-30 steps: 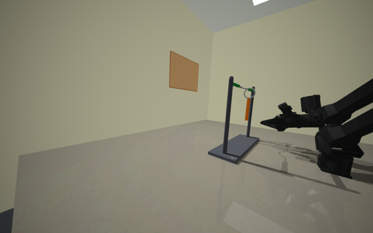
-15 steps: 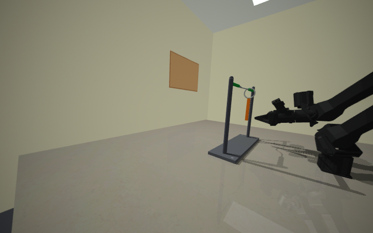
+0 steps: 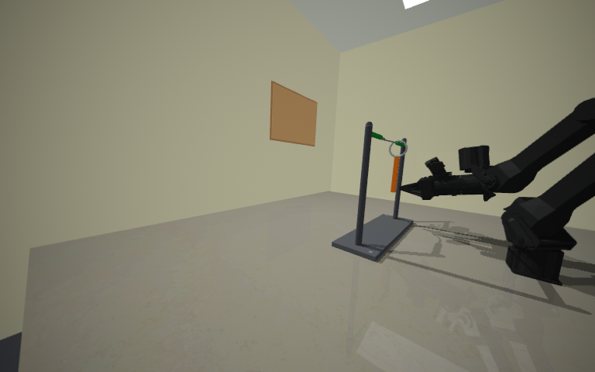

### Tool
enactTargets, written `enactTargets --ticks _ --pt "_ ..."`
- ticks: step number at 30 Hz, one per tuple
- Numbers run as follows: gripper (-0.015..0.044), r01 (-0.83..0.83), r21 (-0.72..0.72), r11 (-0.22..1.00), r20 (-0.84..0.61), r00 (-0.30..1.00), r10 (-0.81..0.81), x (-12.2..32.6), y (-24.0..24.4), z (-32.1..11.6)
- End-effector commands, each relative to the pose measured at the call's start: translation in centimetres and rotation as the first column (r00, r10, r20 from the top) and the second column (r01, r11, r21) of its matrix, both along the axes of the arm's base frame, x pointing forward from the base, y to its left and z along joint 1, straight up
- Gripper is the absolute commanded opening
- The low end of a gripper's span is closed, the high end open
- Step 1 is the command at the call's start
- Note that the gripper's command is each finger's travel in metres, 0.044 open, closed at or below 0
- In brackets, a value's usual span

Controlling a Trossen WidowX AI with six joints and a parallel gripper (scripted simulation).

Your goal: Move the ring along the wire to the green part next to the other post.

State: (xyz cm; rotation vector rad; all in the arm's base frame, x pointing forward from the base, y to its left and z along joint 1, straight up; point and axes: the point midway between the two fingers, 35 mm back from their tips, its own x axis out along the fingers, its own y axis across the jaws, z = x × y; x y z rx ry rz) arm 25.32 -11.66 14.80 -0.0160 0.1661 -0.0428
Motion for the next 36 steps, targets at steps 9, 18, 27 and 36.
enactTargets --ticks 9,18,27,36 --pt "0.016 0.005 0.008 1.0 -0.002 1.0 -0.005 1.8 -0.1 -0.4" --pt "0.016 0.005 0.009 1.0 0.0 1.0 -0.005 3.2 0.0 -0.7" --pt "0.016 0.005 0.01 1.0 0.004 1.0 -0.005 4.6 0.2 -1.0" --pt "0.016 0.005 0.011 1.0 0.005 1.0 -0.005 5.0 0.3 -1.2"
